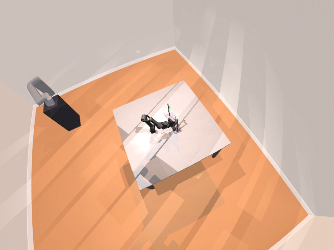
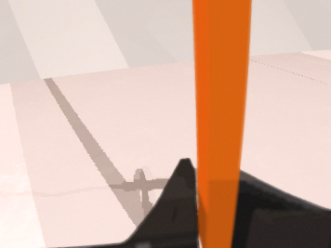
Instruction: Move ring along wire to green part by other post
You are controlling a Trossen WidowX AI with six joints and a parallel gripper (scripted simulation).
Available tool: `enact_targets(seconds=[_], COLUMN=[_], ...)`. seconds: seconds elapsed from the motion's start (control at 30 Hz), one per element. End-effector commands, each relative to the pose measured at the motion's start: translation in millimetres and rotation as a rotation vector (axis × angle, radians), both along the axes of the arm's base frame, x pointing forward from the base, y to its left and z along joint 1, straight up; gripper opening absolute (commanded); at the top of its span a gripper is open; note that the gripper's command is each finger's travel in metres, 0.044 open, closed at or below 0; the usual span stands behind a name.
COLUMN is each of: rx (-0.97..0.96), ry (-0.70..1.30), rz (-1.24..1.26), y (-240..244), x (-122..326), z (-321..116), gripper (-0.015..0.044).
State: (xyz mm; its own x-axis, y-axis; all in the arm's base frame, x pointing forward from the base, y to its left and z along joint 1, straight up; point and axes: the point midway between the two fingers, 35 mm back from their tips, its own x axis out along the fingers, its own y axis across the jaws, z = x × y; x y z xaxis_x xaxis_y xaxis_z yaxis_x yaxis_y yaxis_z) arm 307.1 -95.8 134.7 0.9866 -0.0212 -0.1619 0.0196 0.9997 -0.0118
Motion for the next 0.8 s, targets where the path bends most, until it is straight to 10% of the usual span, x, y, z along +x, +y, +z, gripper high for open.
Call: enact_targets(seconds=[0.0,0.77], rx=[0.0,0.0], ry=[0.0,-0.002], rz=[0.0,-0.009], y=[0.0,-0.8], x=[0.0,0.1], z=[0.0,20.2], gripper=[-0.015,-0.015])
